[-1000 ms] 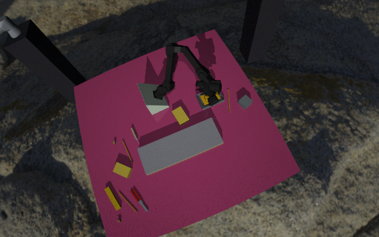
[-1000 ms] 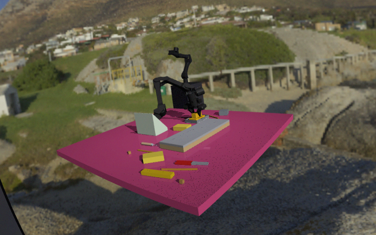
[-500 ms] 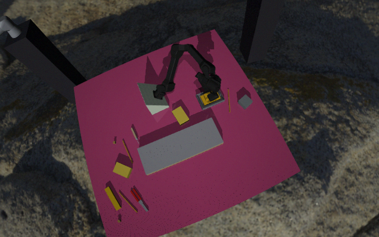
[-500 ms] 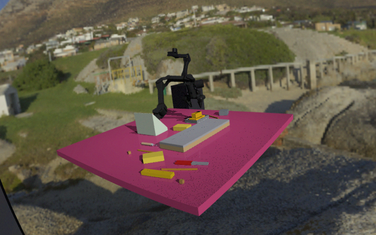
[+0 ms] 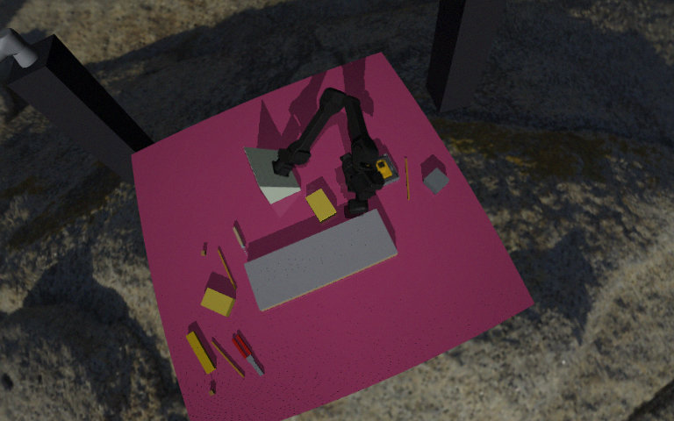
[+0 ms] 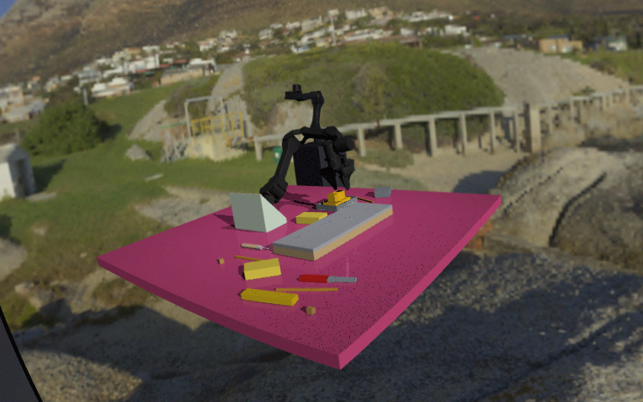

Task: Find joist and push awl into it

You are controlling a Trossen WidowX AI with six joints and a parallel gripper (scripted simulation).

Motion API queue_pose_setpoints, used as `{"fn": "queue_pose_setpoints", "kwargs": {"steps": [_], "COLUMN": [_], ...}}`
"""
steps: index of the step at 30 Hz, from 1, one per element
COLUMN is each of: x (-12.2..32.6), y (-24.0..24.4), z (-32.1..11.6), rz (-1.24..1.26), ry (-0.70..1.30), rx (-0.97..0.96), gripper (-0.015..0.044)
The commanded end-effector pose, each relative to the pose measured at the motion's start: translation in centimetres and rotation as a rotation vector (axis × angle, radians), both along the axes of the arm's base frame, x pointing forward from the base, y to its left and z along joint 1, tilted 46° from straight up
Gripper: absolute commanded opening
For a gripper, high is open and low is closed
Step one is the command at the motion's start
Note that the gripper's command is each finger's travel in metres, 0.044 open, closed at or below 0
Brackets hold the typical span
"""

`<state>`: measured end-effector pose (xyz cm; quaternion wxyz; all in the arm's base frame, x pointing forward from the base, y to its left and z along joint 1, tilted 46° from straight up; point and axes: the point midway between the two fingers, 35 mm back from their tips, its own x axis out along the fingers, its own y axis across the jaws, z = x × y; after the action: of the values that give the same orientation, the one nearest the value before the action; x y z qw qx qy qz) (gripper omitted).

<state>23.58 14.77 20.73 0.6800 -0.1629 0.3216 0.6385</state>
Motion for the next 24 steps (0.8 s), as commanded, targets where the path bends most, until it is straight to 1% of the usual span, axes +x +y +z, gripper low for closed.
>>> {"fn": "queue_pose_setpoints", "kwargs": {"steps": [1,7,12,18,24], "x": [4.1,7.4,7.6,4.8,-0.7], "y": [-4.1,-11.1,-17.5,-24.3,-29.2], "z": [-4.5,-11.4,-17.4,-24.5,-31.5], "rz": [-0.131,-0.300,-0.409,-0.511,-0.583], "ry": [0.091,0.247,0.388,0.570,0.762], "rx": [-0.089,-0.188,-0.251,-0.289,-0.281], "gripper": [0.0440,0.0440,0.0440,0.0440,0.0440]}}
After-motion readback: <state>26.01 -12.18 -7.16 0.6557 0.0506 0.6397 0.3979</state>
